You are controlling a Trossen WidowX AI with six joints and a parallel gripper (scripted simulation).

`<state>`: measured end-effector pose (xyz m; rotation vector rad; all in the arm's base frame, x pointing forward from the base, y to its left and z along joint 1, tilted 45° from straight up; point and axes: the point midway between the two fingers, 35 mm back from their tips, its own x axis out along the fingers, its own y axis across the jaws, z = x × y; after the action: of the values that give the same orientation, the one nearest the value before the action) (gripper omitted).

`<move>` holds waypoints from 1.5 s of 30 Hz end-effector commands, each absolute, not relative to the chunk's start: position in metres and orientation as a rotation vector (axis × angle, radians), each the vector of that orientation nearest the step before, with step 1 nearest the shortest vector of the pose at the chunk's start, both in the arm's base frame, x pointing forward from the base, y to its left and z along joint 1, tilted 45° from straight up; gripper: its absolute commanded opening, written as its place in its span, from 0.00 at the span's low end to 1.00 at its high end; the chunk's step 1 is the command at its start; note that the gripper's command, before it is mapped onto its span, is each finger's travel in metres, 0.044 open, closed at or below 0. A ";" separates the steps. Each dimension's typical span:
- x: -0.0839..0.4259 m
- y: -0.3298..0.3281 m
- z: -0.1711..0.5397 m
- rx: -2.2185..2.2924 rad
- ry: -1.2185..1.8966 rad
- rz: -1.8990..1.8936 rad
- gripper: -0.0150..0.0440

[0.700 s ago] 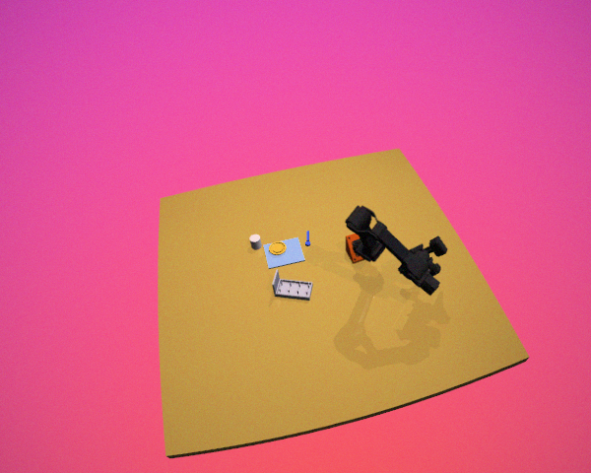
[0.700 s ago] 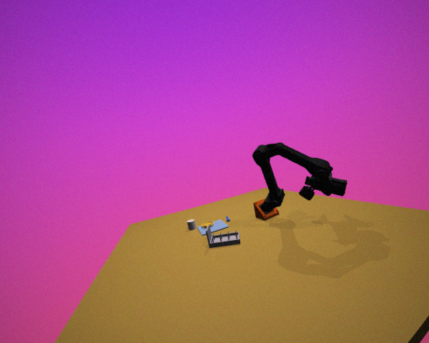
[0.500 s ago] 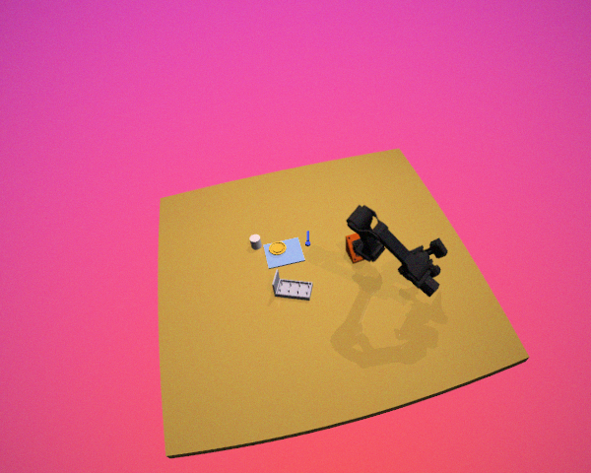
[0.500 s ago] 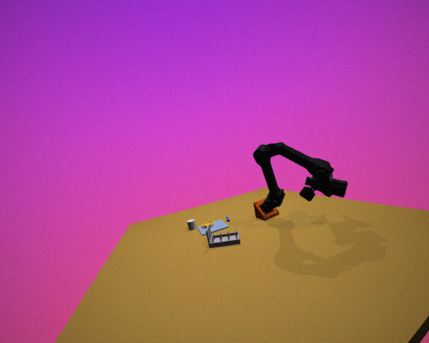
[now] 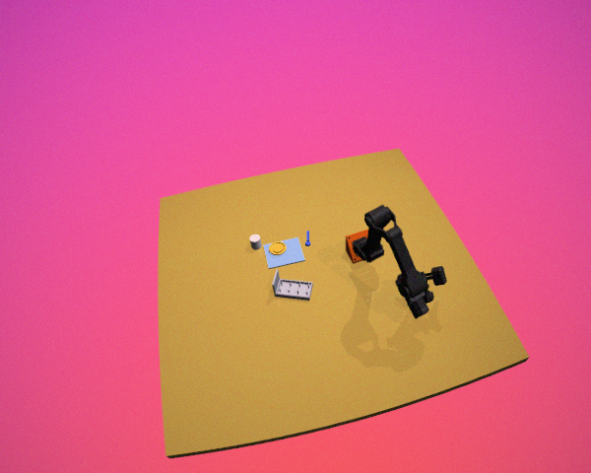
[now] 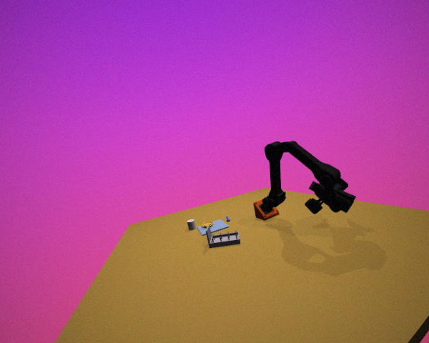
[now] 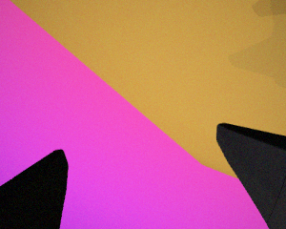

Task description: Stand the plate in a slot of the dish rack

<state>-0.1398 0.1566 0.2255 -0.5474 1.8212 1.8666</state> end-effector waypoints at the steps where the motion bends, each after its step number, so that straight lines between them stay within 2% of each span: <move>1: -0.117 0.181 0.228 -0.449 1.779 1.789 0.93; 15: 0.004 0.240 0.231 -0.096 1.638 1.424 0.93; 29: 0.145 0.233 0.224 0.098 1.478 1.102 0.93; 36: 0.237 0.185 0.200 0.185 1.472 0.903 0.93; 45: 0.332 0.069 0.154 0.313 1.450 0.666 0.93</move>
<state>0.3118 0.1070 0.1676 0.2832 1.4586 0.7283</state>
